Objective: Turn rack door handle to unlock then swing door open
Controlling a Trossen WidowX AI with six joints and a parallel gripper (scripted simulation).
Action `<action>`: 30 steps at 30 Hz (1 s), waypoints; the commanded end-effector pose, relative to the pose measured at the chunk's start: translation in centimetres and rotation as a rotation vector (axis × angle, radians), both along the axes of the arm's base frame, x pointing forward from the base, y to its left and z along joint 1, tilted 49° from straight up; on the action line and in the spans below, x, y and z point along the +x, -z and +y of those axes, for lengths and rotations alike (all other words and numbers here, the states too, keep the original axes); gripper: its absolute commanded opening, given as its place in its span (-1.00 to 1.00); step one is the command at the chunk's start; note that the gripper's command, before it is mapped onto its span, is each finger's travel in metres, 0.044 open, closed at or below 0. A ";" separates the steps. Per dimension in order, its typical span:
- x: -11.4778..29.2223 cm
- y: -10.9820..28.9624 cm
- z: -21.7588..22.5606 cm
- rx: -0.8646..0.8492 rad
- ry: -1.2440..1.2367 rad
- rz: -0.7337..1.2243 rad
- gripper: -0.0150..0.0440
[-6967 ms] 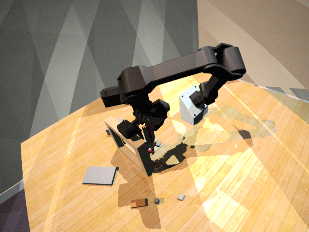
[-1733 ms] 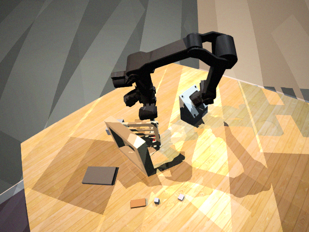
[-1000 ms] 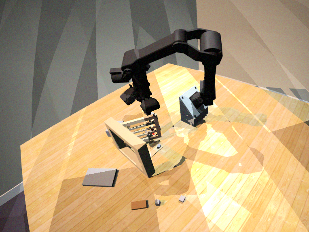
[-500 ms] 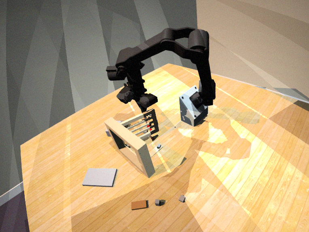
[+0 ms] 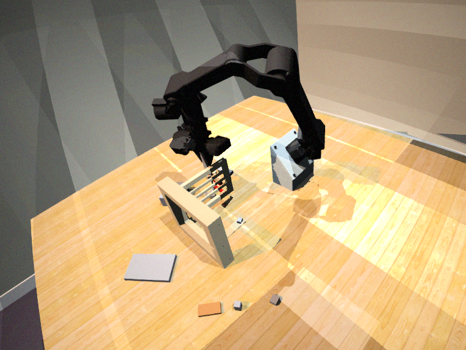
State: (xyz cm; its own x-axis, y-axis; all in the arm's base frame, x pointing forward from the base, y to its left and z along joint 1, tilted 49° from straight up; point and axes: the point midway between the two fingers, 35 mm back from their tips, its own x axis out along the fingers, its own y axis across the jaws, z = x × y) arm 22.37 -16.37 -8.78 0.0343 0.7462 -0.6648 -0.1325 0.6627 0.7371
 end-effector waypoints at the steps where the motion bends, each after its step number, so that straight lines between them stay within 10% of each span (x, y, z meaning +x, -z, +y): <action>1: 0.2 0.3 -0.3 -0.004 -0.023 -0.026 -0.46; 12: 0.2 0.3 -0.3 -0.004 -0.023 -0.026 -0.46; 22: 0.2 0.3 -0.3 -0.004 -0.023 -0.026 0.43; 30: 0.2 -0.2 -0.9 -0.005 -0.023 -0.026 0.47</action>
State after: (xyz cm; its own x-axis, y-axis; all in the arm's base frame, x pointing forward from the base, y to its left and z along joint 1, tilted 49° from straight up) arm 22.52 -16.82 -8.78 0.0334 0.7481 -0.6628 -0.1624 0.6584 0.7350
